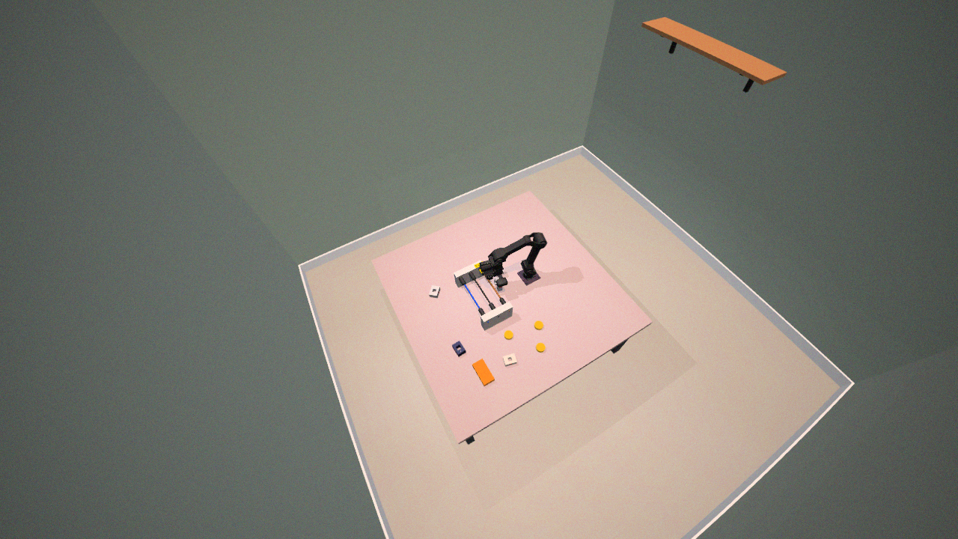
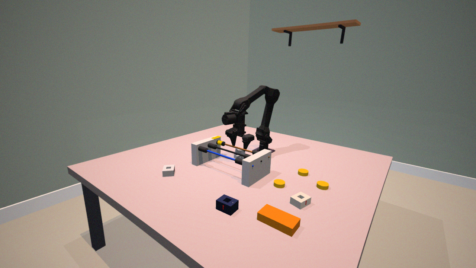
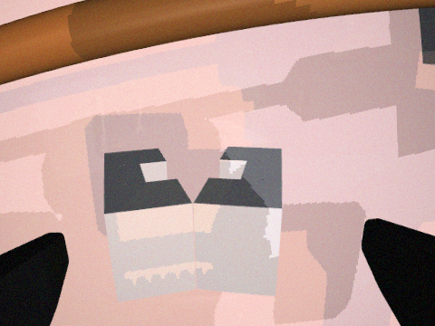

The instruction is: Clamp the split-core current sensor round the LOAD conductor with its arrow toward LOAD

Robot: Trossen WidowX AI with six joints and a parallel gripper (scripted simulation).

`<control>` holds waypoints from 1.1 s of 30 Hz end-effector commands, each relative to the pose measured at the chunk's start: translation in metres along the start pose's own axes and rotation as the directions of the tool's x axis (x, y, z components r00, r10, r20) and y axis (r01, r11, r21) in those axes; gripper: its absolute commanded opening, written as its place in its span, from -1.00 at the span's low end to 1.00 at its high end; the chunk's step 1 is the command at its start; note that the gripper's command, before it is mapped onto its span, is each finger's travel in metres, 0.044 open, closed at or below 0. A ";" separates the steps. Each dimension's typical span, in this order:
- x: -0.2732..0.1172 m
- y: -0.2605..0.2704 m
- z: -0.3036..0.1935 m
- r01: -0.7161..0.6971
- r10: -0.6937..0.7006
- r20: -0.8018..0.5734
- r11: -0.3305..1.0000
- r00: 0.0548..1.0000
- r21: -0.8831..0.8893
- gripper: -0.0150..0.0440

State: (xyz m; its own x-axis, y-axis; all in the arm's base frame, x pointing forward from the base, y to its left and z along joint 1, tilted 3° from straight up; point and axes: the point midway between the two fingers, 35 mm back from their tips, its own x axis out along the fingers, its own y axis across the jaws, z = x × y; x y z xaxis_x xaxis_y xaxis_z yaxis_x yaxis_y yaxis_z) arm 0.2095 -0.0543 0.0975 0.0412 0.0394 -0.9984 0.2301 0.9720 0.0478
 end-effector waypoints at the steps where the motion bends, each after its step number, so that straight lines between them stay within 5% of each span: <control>1: 0.007 -0.001 0.000 0.005 -0.005 0.000 1.000 1.000 0.003 1.00; 7: 0.003 0.000 0.000 0.000 0.000 -0.001 1.000 1.000 -0.001 0.56; 22: 0.003 0.000 0.000 0.000 0.000 -0.001 1.000 1.000 -0.001 0.22; 30: -0.020 0.000 0.003 0.001 -0.001 0.000 1.000 1.000 0.000 -0.49; 33: -0.033 0.000 0.004 0.002 -0.002 0.000 1.000 1.000 0.001 -0.49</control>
State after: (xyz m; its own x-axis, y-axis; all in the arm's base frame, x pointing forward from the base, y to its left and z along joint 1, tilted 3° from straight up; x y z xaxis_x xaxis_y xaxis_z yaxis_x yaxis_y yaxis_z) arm 0.2105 -0.0554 0.1162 0.0338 0.0423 -0.9985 0.2344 0.9709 0.0491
